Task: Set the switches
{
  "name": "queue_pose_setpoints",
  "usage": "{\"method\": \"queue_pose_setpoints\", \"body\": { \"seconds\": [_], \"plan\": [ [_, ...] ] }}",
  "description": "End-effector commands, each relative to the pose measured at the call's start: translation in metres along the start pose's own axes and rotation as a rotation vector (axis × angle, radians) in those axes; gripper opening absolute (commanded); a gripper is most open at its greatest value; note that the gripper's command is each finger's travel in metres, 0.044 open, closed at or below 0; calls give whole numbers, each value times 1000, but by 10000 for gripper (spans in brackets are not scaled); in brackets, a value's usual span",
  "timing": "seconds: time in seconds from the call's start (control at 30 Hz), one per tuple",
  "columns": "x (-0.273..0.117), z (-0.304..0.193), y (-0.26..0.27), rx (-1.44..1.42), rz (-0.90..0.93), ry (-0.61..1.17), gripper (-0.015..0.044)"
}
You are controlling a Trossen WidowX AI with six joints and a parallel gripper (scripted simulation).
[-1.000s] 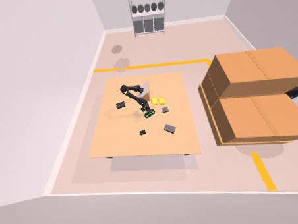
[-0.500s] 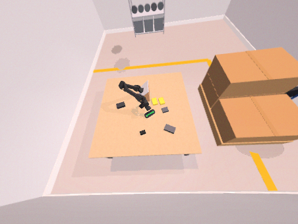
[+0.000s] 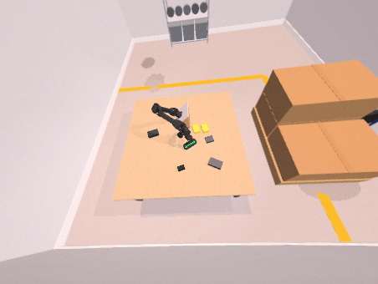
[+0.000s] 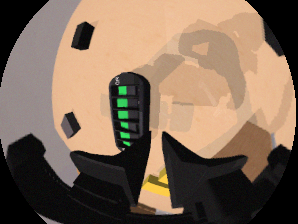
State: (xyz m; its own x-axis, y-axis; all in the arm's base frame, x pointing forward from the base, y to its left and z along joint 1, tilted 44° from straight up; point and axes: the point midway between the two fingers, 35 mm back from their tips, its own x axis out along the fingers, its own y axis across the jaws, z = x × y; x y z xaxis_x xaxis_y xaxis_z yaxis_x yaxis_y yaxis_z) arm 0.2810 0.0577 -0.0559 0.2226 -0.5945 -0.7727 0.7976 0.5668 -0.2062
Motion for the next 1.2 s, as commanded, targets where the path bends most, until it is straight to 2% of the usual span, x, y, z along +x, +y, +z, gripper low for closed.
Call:
{"method": "queue_pose_setpoints", "body": {
  "seconds": [0.0, 0.2, 0.6, 1.0, 1.17],
  "plan": [
    [-36, 0, 11, 10, 25, 0, 157],
    [-38, 0, 12, 10, 25, 0, 315],
    [-38, 0, 12, 10, 25, 0, 0],
    [-38, 0, 12, 10, 25, 0, 0],
    [-38, 1, 12, 6, 25, -4, 131]
  ]
}}
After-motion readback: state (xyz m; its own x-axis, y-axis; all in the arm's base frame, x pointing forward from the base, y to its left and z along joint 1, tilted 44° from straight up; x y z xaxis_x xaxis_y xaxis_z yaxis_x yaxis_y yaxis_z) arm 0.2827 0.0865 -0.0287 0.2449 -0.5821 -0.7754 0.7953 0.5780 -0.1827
